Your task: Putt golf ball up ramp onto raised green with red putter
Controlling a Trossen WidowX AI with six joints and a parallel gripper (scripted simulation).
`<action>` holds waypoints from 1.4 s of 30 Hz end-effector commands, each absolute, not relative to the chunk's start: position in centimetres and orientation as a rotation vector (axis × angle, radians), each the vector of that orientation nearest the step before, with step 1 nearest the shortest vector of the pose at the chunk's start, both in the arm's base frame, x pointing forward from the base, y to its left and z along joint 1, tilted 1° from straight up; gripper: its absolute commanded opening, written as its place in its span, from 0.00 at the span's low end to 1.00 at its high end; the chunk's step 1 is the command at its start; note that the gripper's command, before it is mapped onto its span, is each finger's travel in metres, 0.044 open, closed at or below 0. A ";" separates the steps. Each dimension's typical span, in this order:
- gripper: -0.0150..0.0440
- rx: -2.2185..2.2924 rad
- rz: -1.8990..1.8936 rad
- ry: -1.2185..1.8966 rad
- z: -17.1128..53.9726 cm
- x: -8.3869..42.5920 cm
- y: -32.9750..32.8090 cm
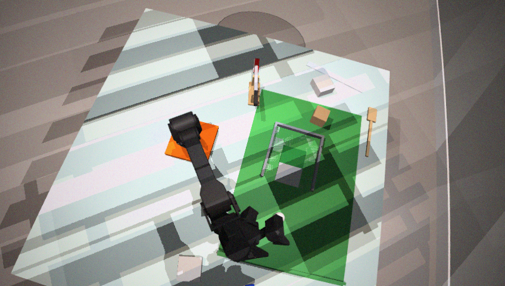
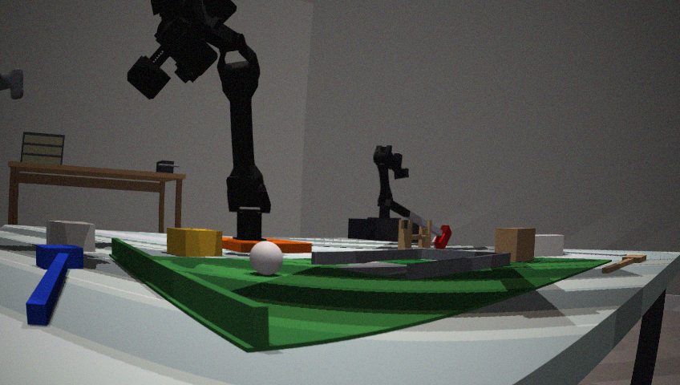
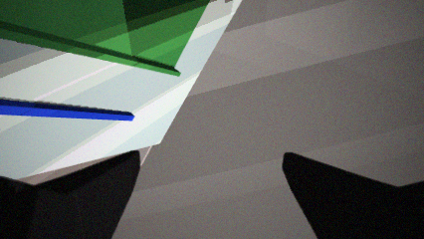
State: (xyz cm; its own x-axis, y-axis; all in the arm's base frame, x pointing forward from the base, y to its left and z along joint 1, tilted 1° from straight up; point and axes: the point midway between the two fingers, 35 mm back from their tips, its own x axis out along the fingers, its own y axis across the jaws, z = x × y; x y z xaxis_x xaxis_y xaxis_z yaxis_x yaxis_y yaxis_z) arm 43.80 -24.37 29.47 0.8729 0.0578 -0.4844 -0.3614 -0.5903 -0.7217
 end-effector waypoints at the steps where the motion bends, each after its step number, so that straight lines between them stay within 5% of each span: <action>1: 0.98 -2.129 0.588 0.218 29.5 43.9 -24.2; 12: 1.00 -1.831 0.849 0.161 26.7 46.7 -8.9; 22: 1.00 -1.552 1.125 0.296 22.4 44.2 5.5; 30: 1.00 -1.434 1.335 0.502 19.2 37.7 16.6; 42: 1.00 -1.454 1.501 0.910 15.8 20.9 27.0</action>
State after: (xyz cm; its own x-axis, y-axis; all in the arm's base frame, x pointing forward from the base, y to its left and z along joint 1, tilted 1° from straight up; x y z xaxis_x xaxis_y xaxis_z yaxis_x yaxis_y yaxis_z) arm 25.03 26.15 16.53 0.0541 0.1684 -0.9842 -0.9136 -0.3894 -0.1169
